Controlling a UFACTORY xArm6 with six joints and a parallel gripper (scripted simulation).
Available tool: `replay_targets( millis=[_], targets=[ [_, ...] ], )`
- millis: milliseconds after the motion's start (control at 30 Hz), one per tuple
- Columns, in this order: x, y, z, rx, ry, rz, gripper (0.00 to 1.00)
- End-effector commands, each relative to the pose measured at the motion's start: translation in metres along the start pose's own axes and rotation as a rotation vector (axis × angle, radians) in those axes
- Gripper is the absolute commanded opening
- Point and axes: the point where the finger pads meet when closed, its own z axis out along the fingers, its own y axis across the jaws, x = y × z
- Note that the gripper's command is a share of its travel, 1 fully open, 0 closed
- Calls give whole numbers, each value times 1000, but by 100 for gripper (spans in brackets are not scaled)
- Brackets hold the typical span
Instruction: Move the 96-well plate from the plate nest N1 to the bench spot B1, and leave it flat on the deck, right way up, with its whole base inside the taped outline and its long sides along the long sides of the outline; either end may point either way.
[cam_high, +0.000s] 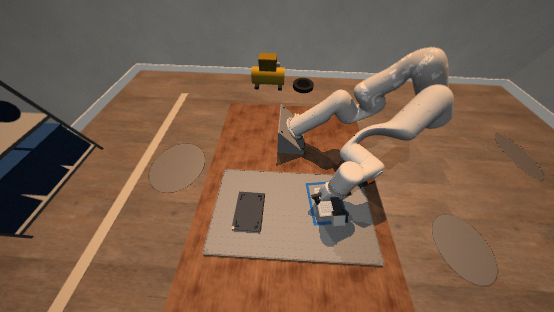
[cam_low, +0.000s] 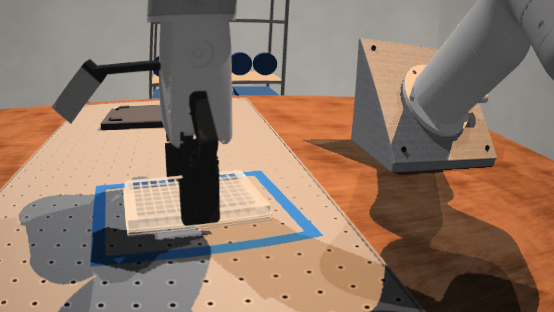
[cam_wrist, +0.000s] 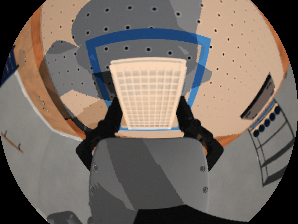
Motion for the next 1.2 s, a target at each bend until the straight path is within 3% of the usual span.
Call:
replay_targets(
  millis=[0, 400, 433, 1167],
  targets=[
    [1, 0, 0, -1, 3, -1, 0],
    [1, 0, 1, -1, 3, -1, 0],
    [1, 0, 2, -1, 3, -1, 100],
    [1, 0, 2, -1, 3, -1, 100]
  ],
)
